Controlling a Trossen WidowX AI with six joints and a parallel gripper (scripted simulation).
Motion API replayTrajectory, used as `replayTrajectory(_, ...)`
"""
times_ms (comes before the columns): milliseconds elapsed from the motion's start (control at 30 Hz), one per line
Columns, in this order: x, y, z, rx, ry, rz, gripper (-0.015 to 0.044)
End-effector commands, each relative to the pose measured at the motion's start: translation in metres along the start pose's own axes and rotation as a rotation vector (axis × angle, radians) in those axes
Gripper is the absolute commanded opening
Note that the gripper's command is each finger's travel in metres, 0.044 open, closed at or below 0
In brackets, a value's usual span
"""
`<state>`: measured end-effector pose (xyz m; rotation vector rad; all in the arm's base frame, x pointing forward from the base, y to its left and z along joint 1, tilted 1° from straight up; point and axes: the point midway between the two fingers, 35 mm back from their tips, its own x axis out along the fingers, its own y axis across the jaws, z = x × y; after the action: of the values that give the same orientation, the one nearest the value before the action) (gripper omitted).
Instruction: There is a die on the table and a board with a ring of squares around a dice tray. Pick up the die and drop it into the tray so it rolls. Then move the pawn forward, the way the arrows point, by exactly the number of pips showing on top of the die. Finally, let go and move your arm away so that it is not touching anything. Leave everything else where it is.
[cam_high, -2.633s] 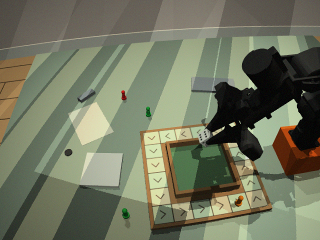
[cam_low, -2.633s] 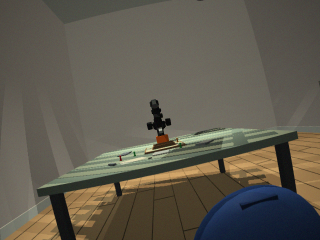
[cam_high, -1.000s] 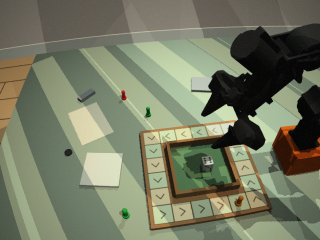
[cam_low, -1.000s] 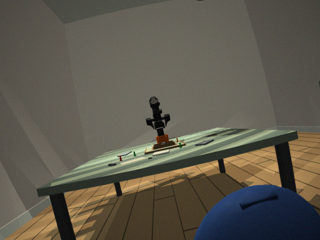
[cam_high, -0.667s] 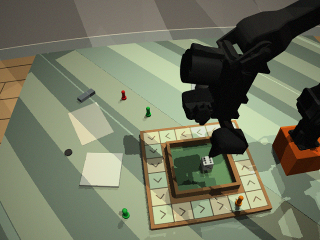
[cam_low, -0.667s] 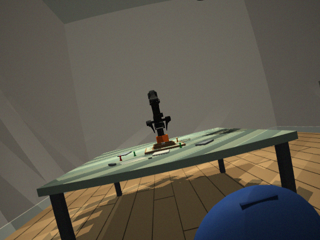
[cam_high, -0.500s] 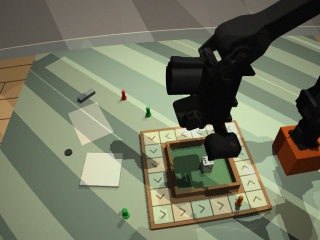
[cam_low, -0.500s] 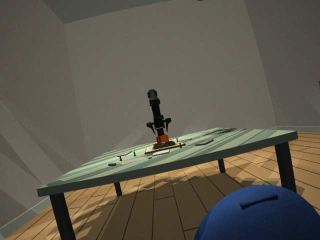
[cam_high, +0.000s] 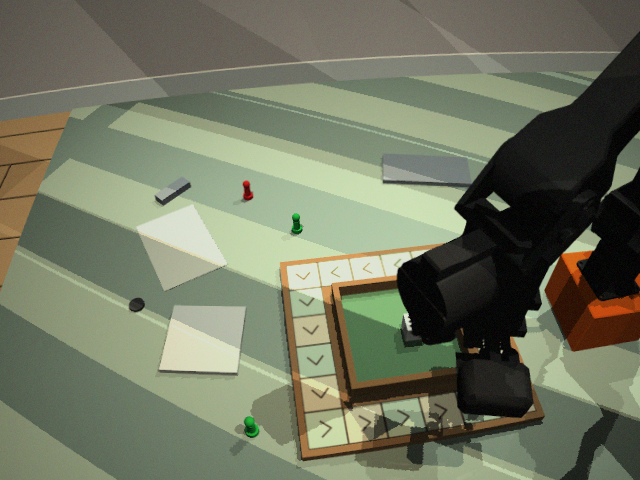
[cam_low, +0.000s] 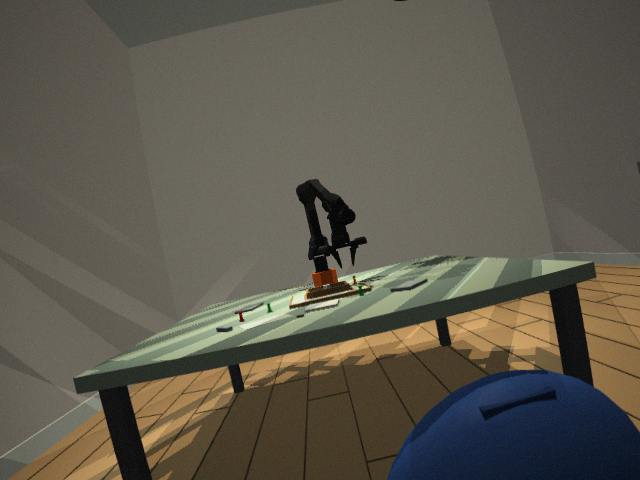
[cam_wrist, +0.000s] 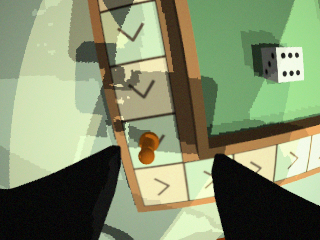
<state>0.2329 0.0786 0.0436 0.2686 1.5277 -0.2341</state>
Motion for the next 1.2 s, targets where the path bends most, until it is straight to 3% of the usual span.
replayTrajectory(0,0.009,0.013,-0.026,0.073,0.027,-0.015,0.0200)
replayTrajectory(1167,0.055,0.013,-0.025,0.073,0.027,-0.015,0.0200)
